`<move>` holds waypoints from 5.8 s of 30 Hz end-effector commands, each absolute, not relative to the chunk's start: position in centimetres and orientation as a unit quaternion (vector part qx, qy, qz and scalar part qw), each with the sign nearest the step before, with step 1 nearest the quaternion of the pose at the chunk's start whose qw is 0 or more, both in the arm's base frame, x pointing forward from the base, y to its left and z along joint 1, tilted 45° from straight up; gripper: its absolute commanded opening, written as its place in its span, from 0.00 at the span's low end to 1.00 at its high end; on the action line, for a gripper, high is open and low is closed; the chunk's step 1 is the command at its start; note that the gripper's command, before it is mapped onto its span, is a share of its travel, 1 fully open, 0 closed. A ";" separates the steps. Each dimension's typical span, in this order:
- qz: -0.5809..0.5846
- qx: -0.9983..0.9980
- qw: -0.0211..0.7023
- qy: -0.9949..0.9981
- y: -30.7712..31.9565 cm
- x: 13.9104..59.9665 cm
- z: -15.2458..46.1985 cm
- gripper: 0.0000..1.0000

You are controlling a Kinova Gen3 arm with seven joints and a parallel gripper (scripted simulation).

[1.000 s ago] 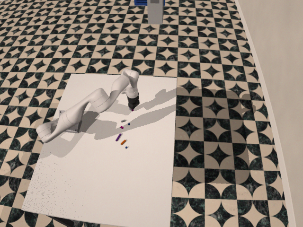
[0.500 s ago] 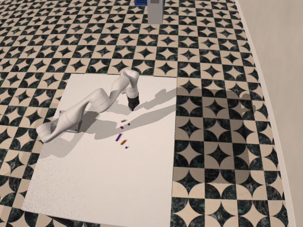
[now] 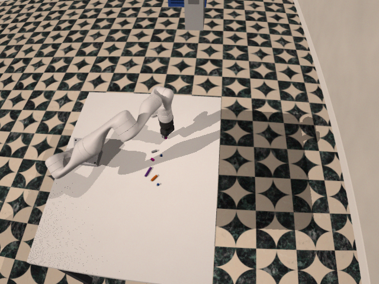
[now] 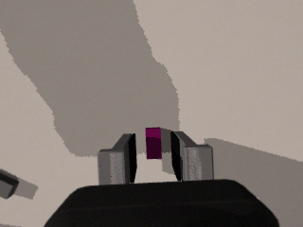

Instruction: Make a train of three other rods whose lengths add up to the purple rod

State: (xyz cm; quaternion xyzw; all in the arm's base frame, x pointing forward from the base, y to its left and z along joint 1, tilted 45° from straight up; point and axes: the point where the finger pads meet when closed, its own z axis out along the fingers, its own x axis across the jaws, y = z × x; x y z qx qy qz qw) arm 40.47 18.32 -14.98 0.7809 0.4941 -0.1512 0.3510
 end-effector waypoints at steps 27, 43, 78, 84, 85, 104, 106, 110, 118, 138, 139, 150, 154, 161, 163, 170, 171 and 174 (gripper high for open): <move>-0.148 0.783 0.353 0.490 18.2 40.6 -14.9 0.54; -0.148 0.783 0.353 0.490 18.2 40.6 -14.9 0.54; -0.148 0.783 0.353 0.490 18.2 40.7 -14.9 0.54; -0.148 0.783 0.353 0.490 18.2 40.7 -14.9 0.54; -0.148 0.783 0.353 0.490 18.2 40.7 -14.9 0.54; -0.148 0.783 0.351 0.491 17.8 40.6 -15.6 0.54; -0.149 0.783 0.352 0.491 17.6 40.6 -15.7 0.54; -0.149 0.783 0.352 0.491 17.3 40.7 -16.0 0.54; -0.150 0.782 0.354 0.490 16.9 40.7 -16.2 0.54; -0.151 0.782 0.354 0.490 16.9 40.7 -16.1 0.54; -0.151 0.782 0.354 0.490 16.9 40.7 -16.1 0.54; -0.151 0.782 0.354 0.490 16.9 40.7 -16.1 0.54; -0.151 0.782 0.354 0.490 16.9 40.7 -16.1 0.54; -0.151 0.782 0.354 0.490 16.9 40.7 -16.1 0.24; -0.151 0.782 0.354 0.490 16.9 40.7 -16.1 0.24; -0.151 0.782 0.354 0.490 16.9 40.7 -16.1 0.24; -0.151 0.782 0.354 0.490 16.9 40.7 -16.1 0.24; -0.151 0.782 0.354 0.490 16.9 40.7 -16.1 0.24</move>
